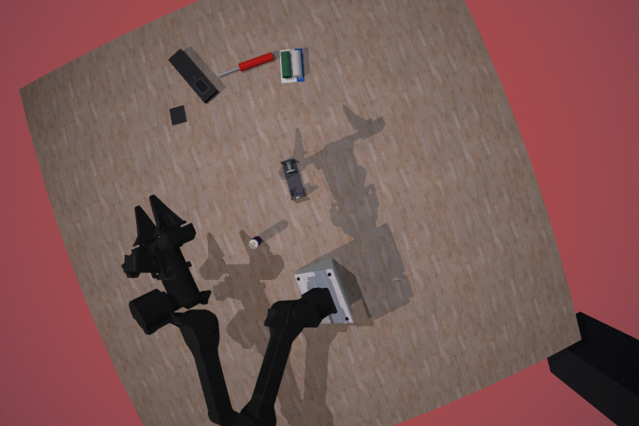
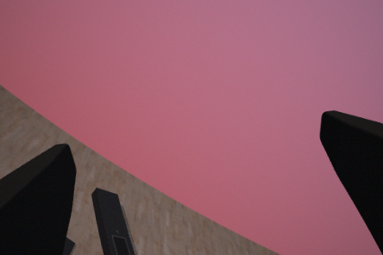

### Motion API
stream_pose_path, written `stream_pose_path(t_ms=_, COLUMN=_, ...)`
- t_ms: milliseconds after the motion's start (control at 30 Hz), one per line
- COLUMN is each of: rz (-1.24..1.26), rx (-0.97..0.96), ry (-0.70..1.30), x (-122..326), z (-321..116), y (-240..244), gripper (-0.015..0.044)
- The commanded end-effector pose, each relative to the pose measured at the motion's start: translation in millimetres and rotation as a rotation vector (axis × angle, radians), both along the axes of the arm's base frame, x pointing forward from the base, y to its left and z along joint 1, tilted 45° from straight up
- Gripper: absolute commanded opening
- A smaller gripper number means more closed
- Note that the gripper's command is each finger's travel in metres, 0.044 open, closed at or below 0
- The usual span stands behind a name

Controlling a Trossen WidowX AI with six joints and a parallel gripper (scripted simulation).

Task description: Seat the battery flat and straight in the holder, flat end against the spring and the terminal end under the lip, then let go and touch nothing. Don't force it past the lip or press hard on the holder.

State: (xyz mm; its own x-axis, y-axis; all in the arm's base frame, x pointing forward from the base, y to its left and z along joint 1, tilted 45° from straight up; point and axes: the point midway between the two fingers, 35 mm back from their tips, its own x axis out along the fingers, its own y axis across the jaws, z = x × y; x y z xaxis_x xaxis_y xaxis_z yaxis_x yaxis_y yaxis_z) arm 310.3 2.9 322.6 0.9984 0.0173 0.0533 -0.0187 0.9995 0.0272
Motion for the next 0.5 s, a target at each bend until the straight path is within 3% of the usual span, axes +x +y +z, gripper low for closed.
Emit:
stream_pose_path(t_ms=0, rz=0.004, rx=-0.008, ry=0.017, x=1, z=-3, y=0, gripper=0.0374)
stream_pose_path(t_ms=167, rz=0.144, rx=-0.16, ry=0.442, x=3, z=-90, y=4, gripper=0.0243)
stream_pose_path(t_ms=300, rz=0.348, rx=-0.181, ry=0.8, x=-29, z=-154, y=14, gripper=0.0138)
stream_pose_path(t_ms=467, rz=0.572, rx=-0.093, ry=1.074, x=-76, z=-185, y=28, gripper=0.0006)
